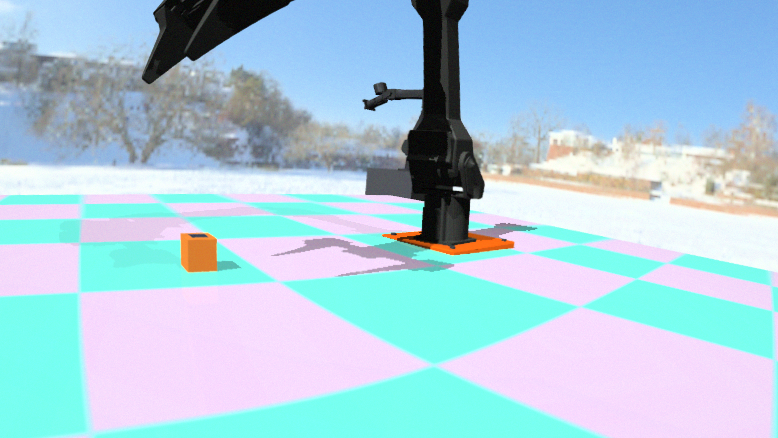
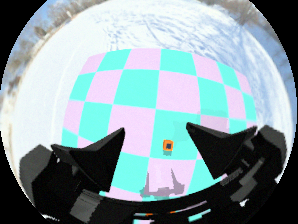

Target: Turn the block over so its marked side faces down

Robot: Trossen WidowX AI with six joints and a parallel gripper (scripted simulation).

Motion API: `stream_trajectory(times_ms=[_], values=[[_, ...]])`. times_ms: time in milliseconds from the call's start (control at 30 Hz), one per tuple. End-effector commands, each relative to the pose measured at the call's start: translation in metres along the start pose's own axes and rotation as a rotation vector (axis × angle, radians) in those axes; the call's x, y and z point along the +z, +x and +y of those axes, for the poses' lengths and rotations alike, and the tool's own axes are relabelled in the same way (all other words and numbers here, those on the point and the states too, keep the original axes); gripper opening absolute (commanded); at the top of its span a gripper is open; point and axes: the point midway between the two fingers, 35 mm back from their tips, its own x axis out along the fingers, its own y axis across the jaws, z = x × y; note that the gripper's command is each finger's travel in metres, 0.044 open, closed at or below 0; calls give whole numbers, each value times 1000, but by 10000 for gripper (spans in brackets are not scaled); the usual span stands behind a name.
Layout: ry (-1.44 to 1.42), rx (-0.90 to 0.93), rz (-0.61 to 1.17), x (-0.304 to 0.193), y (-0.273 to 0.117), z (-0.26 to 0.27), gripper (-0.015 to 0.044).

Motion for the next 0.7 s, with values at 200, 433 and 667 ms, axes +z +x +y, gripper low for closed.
stream_trajectory(times_ms=[200,433,667], values=[[181,-107,513,-81,29,-38,440],[181,-108,513,-94,60,-44,440],[181,-108,513,-100,70,-45,440]])
